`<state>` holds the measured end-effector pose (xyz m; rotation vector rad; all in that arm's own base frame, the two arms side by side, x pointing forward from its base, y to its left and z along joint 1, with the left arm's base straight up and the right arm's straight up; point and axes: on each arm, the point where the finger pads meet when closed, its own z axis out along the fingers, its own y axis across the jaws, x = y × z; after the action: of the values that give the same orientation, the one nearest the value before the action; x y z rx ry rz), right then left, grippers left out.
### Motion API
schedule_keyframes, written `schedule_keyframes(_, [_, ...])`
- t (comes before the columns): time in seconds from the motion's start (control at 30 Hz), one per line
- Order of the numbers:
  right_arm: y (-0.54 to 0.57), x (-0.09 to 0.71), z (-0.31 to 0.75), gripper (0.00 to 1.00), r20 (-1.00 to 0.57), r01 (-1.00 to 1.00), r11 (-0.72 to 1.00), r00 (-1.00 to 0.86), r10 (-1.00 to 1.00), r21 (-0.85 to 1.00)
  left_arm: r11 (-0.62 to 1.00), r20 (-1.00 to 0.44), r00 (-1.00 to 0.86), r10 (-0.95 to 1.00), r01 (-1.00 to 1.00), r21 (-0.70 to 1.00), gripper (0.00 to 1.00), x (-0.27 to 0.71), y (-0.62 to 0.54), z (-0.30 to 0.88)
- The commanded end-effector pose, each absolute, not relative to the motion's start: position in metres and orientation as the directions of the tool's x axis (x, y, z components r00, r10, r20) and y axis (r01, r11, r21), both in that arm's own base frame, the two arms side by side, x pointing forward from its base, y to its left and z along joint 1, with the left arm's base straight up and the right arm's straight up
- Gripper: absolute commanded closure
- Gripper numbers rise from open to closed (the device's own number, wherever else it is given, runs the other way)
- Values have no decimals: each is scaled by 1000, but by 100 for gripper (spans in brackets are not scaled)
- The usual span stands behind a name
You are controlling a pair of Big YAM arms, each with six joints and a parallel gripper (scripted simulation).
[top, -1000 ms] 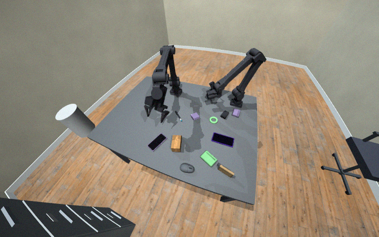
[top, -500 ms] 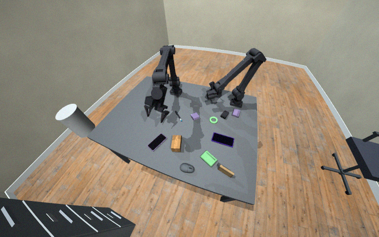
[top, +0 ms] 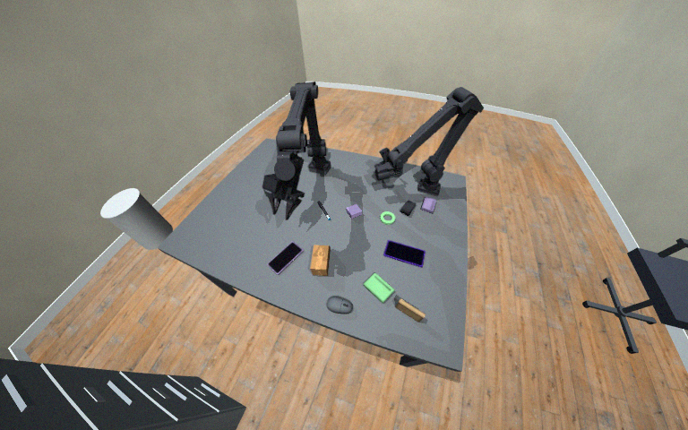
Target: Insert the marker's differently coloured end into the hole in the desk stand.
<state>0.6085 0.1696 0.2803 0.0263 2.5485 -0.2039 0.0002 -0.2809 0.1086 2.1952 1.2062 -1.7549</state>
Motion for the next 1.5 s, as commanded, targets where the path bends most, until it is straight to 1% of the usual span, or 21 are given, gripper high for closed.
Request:
schedule_keyframes(0.0, [172, 615, 315, 51, -607, 72, 991, -795, -10, -111, -699, -871, 50, 489, 620, -357, 0, 7, -291, 117])
schedule_keyframes(0.2, [172, 615, 315, 51, -607, 72, 991, -795, -10, -111, -699, -871, 50, 489, 620, -357, 0, 7, -291, 117])
schedule_keyframes(0.23, [173, 607, 299, 51, -587, 50, 991, -809, -34, -126, -693, -882, 64, 466, 646, -320, 0, 21, -304, 129])
schedule_keyframes(0.43, [177, 600, 294, 51, -578, 17, 991, -814, -64, -134, -661, -875, 66, 479, 684, -309, 0, 37, -310, 131])
schedule_keyframes(0.67, [178, 594, 289, 51, -571, -12, 990, -816, -90, -138, -616, -857, 59, 512, 721, -318, 0, 55, -316, 125])
schedule_keyframes(0.7, [178, 600, 309, 51, -601, 0, 993, -796, -74, -122, -618, -848, 54, 527, 709, -339, 0, 44, -307, 117])
schedule_keyframes(0.77, [178, 591, 291, 51, -575, -20, 991, -813, -94, -134, -607, -860, 77, 504, 740, -289, 0, 60, -317, 130])
schedule_keyframes(1.17, [180, 568, 261, 51, -531, -116, 982, -828, -179, -150, -452, -831, 69, 552, 863, -228, 0, 128, -334, 136])
schedule_keyframes(1.27, [173, 573, 267, 51, -541, -99, 984, -825, -163, -145, -450, -819, 60, 570, 857, -251, 0, 119, -328, 126])
schedule_keyframes(1.47, [180, 552, 247, 51, -510, -172, 973, -829, -227, -153, -335, -828, 76, 555, 932, -139, 0, 173, -338, 159])
